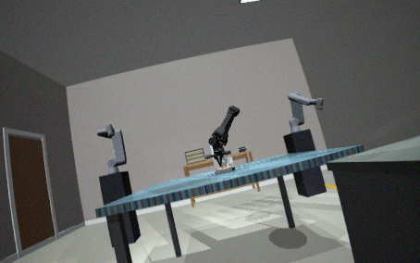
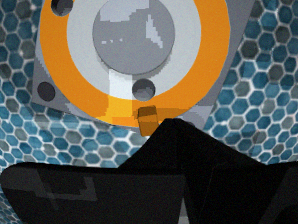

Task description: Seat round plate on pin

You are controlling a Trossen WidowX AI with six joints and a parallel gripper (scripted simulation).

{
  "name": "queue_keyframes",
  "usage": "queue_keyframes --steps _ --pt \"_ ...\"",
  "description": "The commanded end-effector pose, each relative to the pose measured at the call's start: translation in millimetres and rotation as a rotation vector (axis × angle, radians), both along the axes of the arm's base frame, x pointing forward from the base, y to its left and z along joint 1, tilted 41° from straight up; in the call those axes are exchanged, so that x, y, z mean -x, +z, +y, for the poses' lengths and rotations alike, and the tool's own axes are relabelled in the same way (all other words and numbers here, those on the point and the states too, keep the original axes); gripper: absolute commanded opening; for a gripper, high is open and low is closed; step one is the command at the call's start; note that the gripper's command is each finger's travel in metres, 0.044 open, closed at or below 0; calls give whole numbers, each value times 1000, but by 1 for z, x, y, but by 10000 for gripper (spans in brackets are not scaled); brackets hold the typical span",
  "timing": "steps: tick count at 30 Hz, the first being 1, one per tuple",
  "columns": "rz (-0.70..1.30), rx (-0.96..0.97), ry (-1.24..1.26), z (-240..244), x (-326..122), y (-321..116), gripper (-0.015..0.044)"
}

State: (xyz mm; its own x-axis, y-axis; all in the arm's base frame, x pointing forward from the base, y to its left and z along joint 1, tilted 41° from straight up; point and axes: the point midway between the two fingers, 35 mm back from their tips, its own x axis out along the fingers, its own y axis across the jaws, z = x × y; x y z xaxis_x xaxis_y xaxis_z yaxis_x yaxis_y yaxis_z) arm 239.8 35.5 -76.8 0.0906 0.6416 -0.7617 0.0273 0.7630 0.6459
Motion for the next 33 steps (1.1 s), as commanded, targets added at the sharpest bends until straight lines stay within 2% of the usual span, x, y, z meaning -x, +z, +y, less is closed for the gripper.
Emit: queue_keyframes --steps 1,24,33 --pt "4 -8 -1 5 4 3 0" --pt "4 -9 -1 17 5 13 0" --pt "4 -5 -1 -5 9 36 0"
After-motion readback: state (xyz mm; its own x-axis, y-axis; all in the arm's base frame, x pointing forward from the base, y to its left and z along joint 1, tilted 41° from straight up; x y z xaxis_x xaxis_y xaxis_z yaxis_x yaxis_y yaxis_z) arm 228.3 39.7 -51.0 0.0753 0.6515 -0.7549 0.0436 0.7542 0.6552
